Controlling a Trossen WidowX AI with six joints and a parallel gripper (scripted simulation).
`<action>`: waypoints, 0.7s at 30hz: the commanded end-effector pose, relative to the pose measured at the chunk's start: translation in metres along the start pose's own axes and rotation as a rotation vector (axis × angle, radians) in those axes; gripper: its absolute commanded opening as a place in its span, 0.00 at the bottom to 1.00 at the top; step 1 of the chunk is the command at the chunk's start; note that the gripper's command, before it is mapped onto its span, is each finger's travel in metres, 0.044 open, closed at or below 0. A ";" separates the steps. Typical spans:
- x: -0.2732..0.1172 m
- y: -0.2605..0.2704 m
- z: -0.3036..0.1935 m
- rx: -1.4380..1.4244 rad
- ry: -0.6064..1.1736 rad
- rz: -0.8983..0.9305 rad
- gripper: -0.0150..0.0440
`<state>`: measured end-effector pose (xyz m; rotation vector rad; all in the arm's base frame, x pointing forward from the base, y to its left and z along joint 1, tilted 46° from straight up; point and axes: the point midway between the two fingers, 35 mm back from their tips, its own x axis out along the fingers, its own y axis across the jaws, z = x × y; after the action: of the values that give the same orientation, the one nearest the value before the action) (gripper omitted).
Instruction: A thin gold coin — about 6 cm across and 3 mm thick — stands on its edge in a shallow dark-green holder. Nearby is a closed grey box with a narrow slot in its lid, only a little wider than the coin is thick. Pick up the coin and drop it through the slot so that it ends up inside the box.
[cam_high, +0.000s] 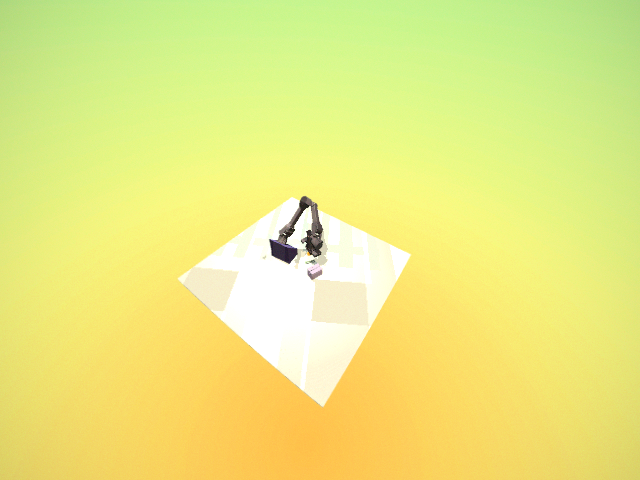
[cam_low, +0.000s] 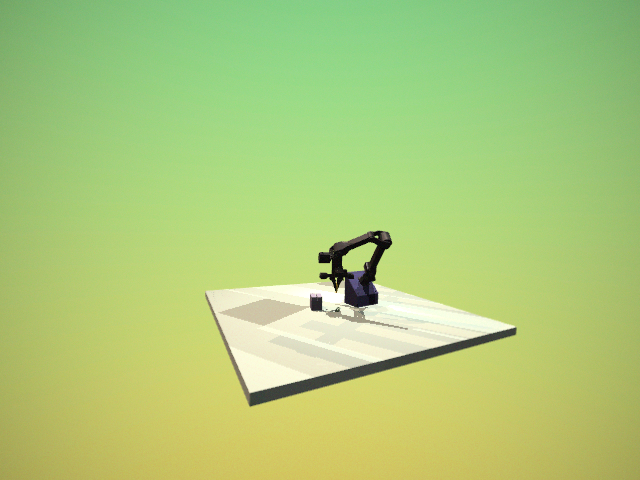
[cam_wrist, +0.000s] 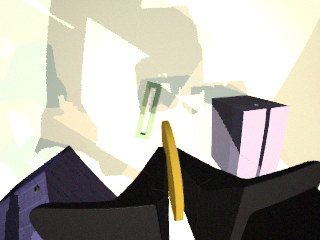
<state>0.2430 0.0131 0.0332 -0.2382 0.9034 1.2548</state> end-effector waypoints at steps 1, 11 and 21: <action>-0.003 -0.013 -0.001 -0.008 0.003 -0.008 0.25; -0.005 -0.038 -0.006 -0.009 0.003 -0.009 0.25; -0.005 -0.063 -0.013 -0.009 0.004 -0.011 0.25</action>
<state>0.2850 -0.0132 0.0129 -0.2436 0.9009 1.2538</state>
